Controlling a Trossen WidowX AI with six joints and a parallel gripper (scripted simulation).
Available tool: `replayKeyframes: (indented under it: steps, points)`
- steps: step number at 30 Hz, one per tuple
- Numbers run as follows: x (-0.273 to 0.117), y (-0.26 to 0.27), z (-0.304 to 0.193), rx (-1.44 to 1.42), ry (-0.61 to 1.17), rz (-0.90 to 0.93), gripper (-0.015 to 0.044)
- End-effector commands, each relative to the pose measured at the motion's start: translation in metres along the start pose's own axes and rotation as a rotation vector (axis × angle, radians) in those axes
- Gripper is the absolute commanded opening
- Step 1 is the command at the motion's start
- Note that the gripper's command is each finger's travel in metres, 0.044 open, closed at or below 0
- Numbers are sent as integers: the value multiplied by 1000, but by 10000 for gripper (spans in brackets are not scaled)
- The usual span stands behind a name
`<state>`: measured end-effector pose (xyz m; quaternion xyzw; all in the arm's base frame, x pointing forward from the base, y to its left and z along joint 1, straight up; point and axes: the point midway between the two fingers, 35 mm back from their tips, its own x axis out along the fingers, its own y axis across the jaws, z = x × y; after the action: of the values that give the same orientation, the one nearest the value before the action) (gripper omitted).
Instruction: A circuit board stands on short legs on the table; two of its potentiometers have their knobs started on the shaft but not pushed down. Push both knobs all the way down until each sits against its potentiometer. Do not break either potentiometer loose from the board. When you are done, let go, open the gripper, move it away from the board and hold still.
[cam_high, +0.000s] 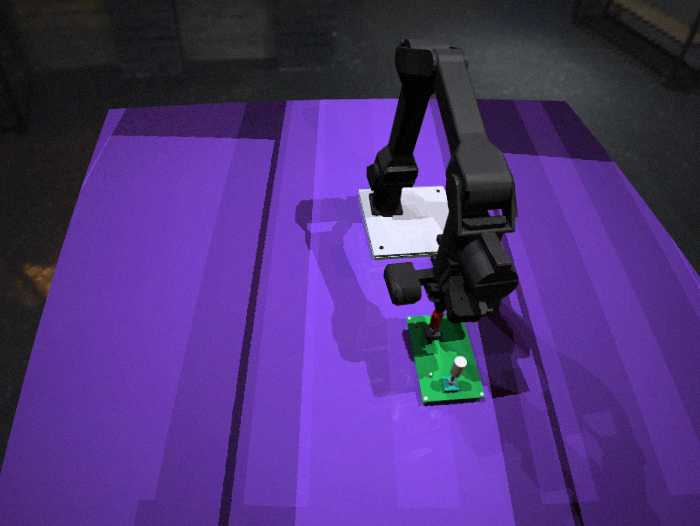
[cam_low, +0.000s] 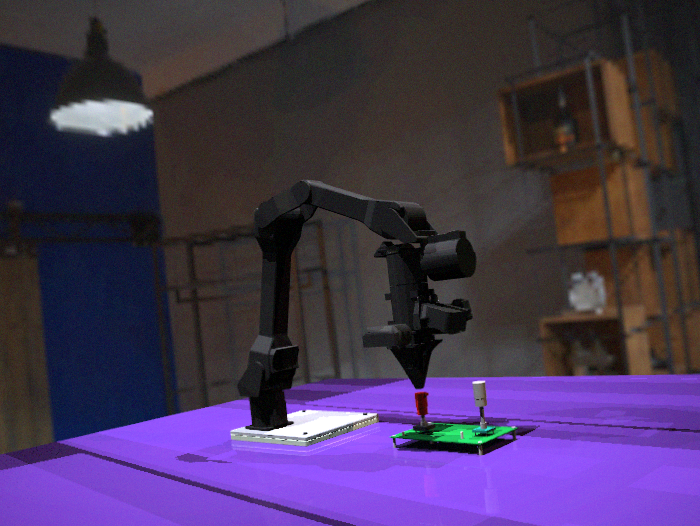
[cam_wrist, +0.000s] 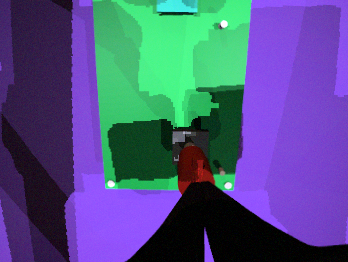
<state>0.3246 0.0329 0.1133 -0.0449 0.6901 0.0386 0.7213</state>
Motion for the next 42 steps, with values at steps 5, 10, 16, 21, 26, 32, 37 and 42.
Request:
replayKeyframes:
  steps: [5,10,16,21,26,32,37,42]
  points:
    - [1,1,0,4,2,6,0]
    - [2,1,0,4,2,6,0]
    - [4,1,0,4,2,6,0]
    - [5,1,0,4,2,6,0]
    - [7,1,0,4,2,6,0]
    - [6,1,0,4,2,6,0]
    - [6,1,0,4,2,6,0]
    - [6,1,0,4,2,6,0]
